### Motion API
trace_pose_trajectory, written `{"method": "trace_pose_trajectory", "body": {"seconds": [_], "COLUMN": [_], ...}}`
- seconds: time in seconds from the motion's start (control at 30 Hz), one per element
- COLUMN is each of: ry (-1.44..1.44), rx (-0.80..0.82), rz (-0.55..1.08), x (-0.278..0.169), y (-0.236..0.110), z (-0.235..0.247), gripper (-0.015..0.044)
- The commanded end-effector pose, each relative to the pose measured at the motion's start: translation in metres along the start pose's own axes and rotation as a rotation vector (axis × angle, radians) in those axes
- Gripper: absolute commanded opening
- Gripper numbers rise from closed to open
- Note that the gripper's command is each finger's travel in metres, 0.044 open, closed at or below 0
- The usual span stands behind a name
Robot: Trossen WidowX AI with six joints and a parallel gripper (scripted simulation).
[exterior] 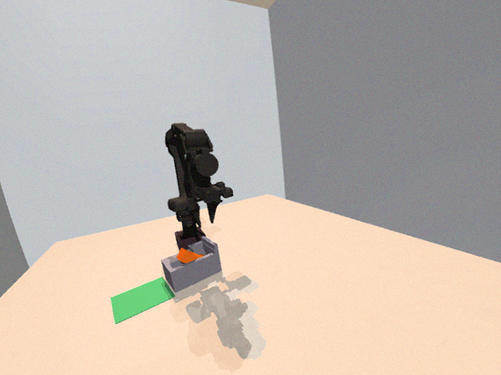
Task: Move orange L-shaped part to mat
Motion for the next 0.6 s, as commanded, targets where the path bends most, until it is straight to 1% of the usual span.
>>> {"method": "trace_pose_trajectory", "body": {"seconds": [0.0, 0.07, 0.13, 0.2, 0.57], "ry": [0.001, 0.001, 0.058, 0.187, 1.403], "rx": [0.000, 0.000, -0.001, -0.001, -0.009], "rz": [-0.001, -0.001, -0.001, 0.000, 0.000], "x": [0.000, 0.000, 0.001, 0.002, 0.007], "y": [0.000, 0.000, 0.000, -0.001, -0.003], "z": [0.000, 0.000, -0.003, -0.009, -0.068], "gripper": [0.0180, 0.0180, 0.0233, 0.0280, 0.0280]}}
Point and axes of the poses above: the point midway between the two fingers, 35 mm back from their tips, its own y axis out along the fingers, its own z axis across the jaws, x = y × z, the point moved 4 cm from there along -y, back along the fingers, and after that the axes turned 2 degrees about -y, right-handed, at the moved point
